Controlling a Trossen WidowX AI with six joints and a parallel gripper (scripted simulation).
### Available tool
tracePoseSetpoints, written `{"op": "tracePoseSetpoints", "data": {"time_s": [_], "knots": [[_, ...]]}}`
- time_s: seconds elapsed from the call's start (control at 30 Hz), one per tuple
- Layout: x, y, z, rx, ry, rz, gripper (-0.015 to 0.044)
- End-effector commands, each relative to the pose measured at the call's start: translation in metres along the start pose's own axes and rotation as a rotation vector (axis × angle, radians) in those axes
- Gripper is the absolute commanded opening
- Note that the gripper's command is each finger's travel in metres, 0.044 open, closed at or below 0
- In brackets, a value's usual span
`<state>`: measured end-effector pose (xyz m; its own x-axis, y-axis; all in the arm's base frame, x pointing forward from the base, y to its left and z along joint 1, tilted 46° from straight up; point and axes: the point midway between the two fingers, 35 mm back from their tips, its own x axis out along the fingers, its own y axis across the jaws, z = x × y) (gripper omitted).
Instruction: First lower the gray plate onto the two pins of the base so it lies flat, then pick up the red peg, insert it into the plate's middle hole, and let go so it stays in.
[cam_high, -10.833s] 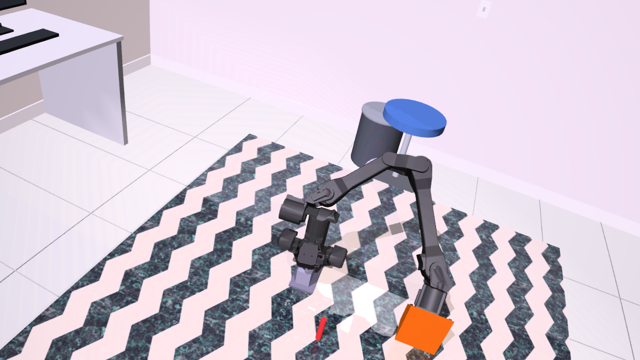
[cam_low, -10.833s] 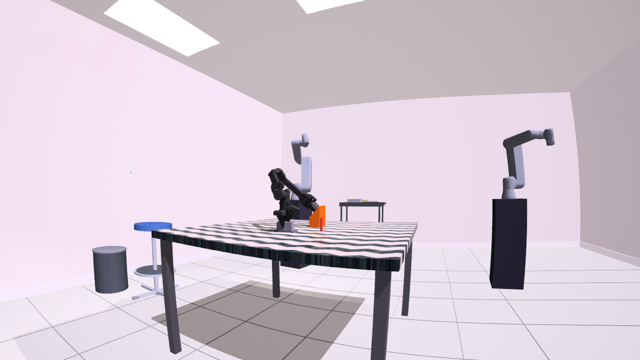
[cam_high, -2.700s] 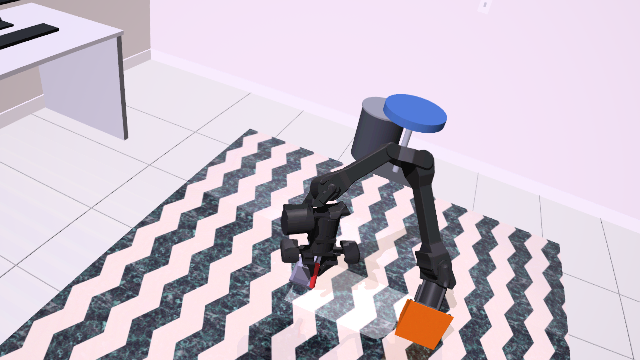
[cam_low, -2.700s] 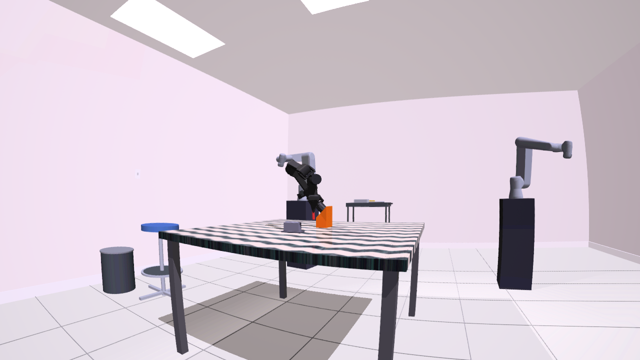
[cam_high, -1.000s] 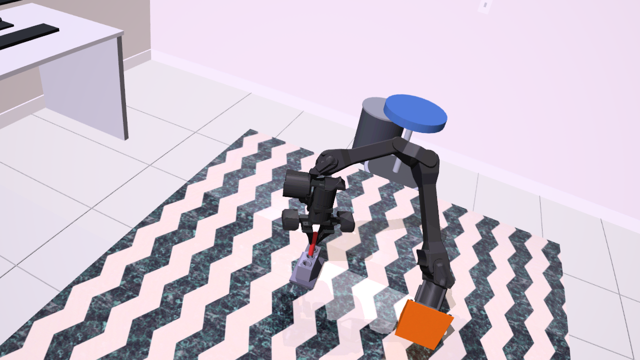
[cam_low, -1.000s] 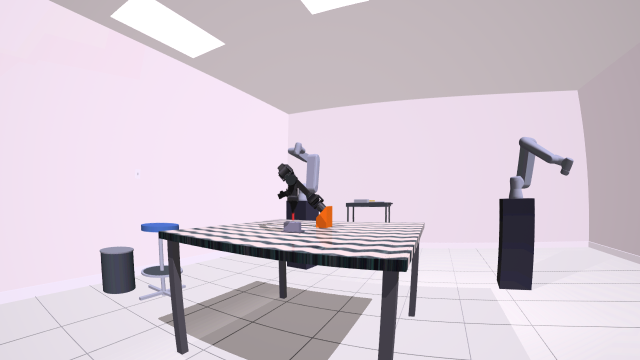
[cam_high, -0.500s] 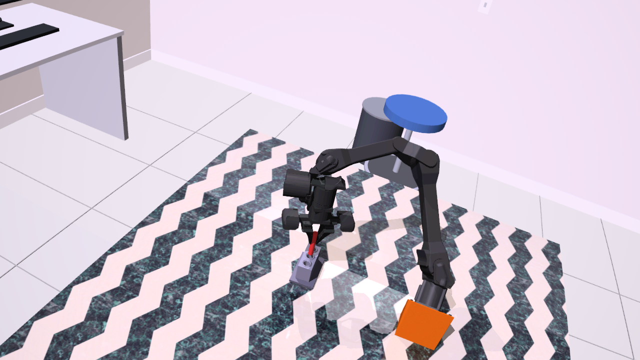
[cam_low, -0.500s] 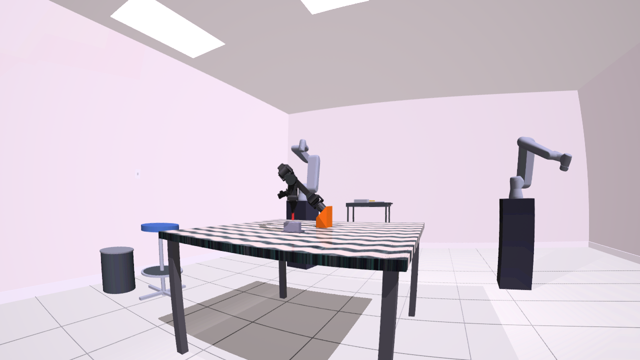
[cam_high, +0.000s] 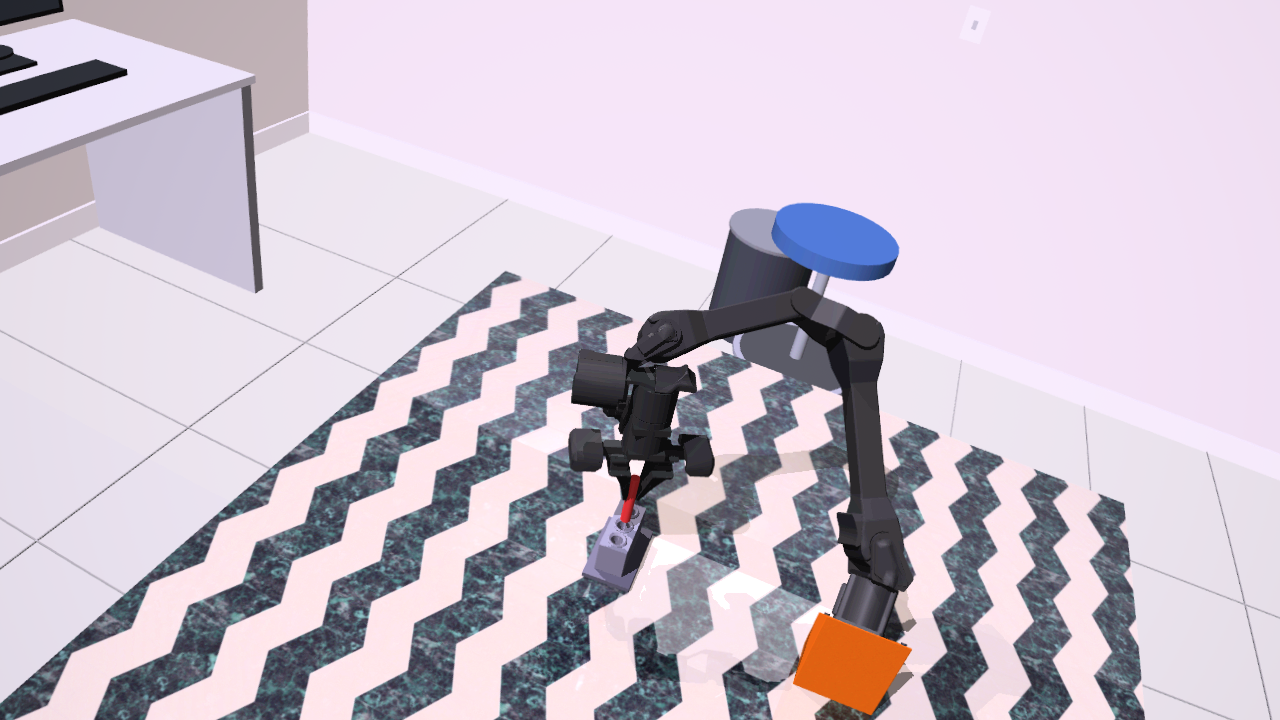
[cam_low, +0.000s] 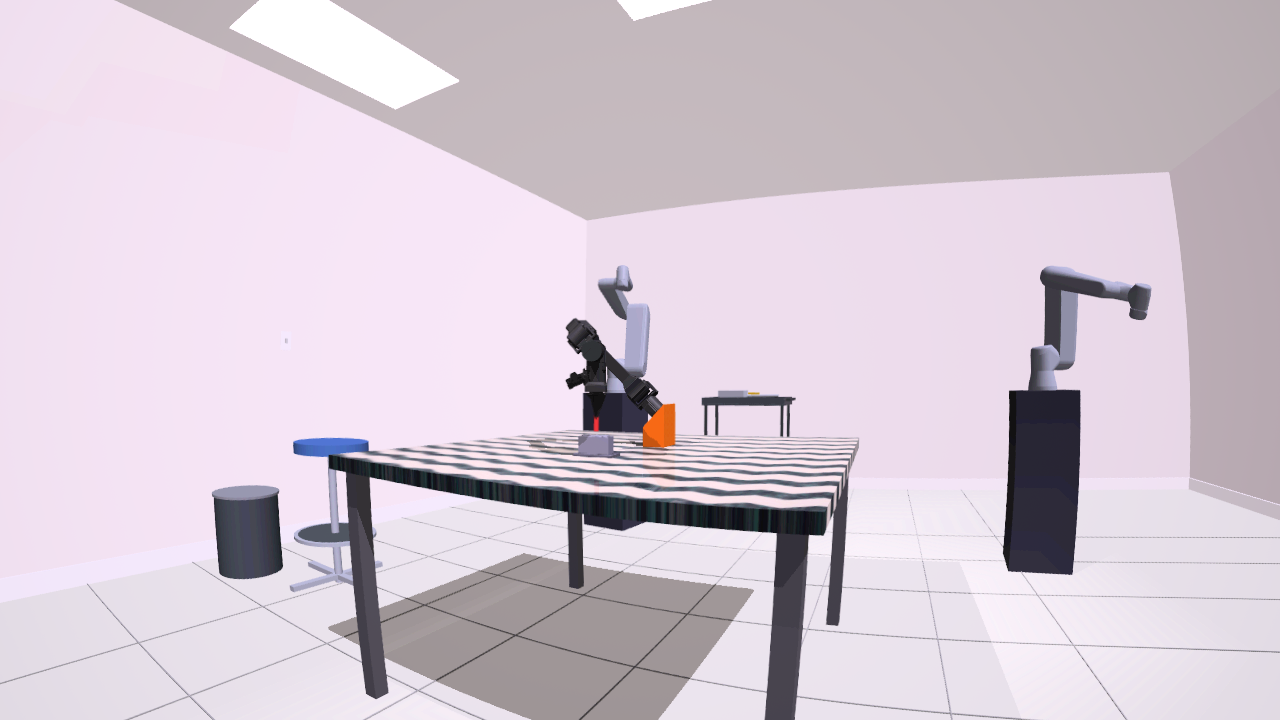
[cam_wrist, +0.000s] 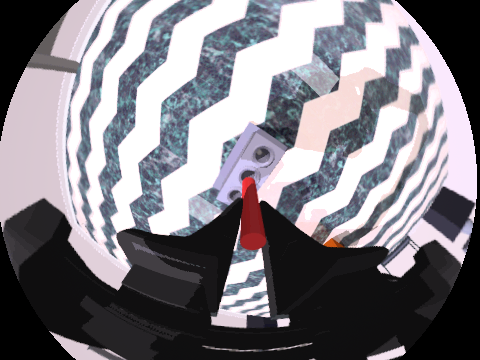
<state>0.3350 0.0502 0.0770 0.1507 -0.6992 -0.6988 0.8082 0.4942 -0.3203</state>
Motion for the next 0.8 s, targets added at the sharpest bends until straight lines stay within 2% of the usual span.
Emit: {"op": "tracePoseSetpoints", "data": {"time_s": [0.0,0.77], "knots": [[-0.0004,-0.001,0.0006,-0.003,-0.004,0.0,0.0],[-0.0006,0.0003,-0.0003,-0.003,-0.004,0.0,0.0]]}}
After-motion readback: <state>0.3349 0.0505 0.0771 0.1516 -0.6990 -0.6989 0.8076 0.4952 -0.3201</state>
